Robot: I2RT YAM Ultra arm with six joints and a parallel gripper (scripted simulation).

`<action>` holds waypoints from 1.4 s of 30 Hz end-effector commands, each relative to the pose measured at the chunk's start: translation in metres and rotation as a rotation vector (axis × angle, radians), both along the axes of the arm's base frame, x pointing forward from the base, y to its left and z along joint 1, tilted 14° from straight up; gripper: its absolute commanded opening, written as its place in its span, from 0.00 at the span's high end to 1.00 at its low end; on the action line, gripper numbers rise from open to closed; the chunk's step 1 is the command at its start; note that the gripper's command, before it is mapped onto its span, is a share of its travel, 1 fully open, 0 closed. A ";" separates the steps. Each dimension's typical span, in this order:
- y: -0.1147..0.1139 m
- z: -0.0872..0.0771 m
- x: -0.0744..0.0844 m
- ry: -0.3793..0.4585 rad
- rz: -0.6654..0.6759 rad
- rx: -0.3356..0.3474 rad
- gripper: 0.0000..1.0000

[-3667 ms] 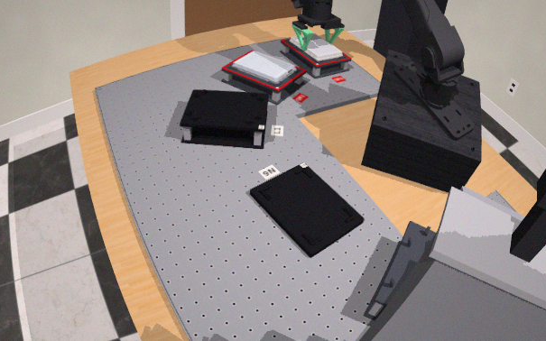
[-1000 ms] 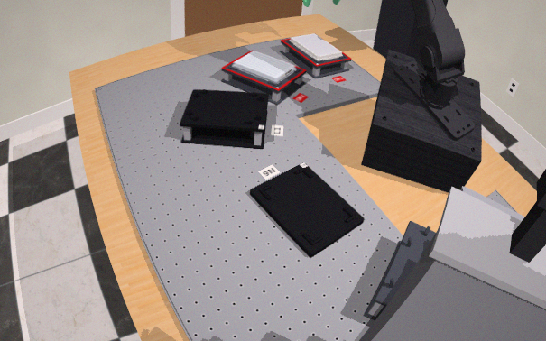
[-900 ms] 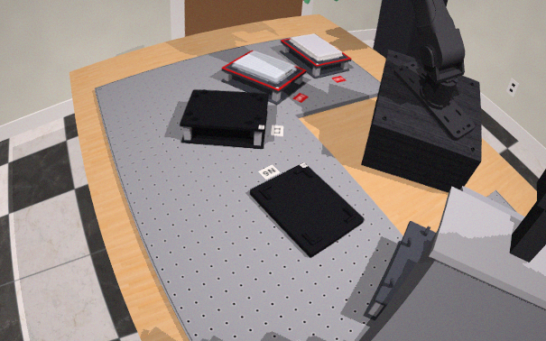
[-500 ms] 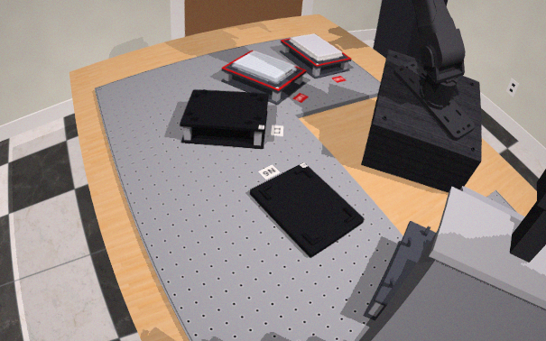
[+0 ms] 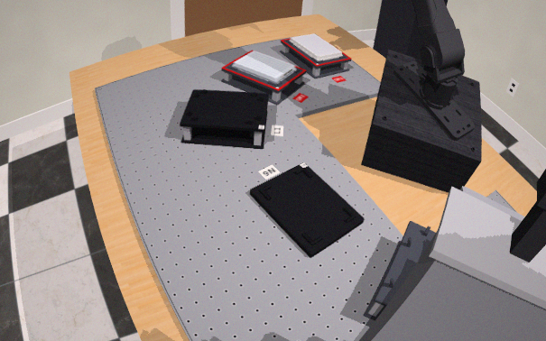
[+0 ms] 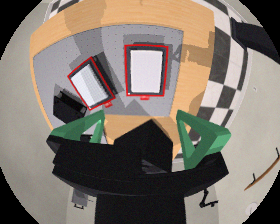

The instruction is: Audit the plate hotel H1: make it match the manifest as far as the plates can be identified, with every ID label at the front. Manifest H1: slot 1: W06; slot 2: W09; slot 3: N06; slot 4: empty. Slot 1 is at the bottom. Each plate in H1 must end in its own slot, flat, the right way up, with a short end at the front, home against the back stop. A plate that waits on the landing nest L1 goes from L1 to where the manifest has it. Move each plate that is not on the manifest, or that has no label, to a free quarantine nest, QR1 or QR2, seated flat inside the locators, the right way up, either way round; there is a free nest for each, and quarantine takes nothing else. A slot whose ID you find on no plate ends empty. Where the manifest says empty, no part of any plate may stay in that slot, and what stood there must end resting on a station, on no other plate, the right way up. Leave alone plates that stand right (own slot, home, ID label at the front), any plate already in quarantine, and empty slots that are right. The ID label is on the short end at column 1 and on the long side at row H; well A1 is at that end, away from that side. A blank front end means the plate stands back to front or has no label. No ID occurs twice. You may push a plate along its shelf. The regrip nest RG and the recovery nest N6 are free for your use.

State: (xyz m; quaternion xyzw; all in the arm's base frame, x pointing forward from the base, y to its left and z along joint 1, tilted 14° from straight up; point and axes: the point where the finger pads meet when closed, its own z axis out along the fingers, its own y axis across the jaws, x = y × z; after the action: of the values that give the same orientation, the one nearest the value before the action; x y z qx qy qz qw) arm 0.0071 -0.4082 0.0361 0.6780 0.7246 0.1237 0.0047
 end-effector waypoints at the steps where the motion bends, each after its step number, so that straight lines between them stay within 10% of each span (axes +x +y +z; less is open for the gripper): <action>1: 0.000 0.012 0.012 -0.006 -0.010 -0.035 0.00; 42: 0.046 0.041 0.123 -0.012 -0.010 -0.033 0.00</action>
State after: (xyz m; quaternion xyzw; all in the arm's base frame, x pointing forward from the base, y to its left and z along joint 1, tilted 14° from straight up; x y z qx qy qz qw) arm 0.1238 -0.3633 0.0663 0.6723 0.7304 0.1203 0.0066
